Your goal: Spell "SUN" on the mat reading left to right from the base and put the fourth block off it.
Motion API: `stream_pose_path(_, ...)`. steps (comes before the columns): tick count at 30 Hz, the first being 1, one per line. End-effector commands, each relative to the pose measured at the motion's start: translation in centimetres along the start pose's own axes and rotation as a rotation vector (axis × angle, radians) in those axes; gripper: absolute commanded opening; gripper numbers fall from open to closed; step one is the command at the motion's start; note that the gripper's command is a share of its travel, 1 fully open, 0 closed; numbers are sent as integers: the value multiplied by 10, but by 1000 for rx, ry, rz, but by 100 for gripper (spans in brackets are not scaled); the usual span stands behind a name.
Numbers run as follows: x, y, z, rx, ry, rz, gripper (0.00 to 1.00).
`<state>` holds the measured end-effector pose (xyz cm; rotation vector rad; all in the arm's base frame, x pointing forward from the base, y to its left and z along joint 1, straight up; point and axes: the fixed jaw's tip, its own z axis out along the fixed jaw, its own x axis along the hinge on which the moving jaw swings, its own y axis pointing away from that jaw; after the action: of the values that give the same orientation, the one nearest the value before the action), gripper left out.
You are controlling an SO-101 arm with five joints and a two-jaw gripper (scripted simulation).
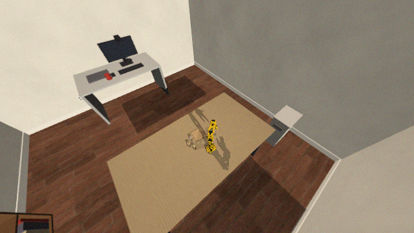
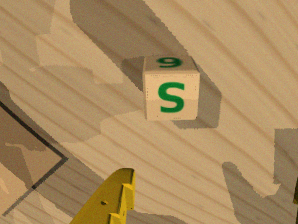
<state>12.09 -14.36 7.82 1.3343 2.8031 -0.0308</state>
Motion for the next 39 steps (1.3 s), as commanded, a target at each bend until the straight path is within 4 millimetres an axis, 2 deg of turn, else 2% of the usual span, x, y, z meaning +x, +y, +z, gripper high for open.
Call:
stream_pose_path(1, -9, -1, -23, 2, -140, 9, 33)
stream_pose_path(6, -11, -1, -47, 6, -285, 9, 32)
stream_pose_path(8, -11, -1, -47, 6, -285, 9, 32)
stream_pose_path(14, -9, -1, -75, 9, -454, 9, 32)
stream_pose_path(18, -7, -1, -85, 11, -517, 9, 32)
stream_pose_path(29, -6, -1, -88, 11, -535, 9, 32)
stream_pose_path(39, -11, 4, -82, -3, -535, 4, 32)
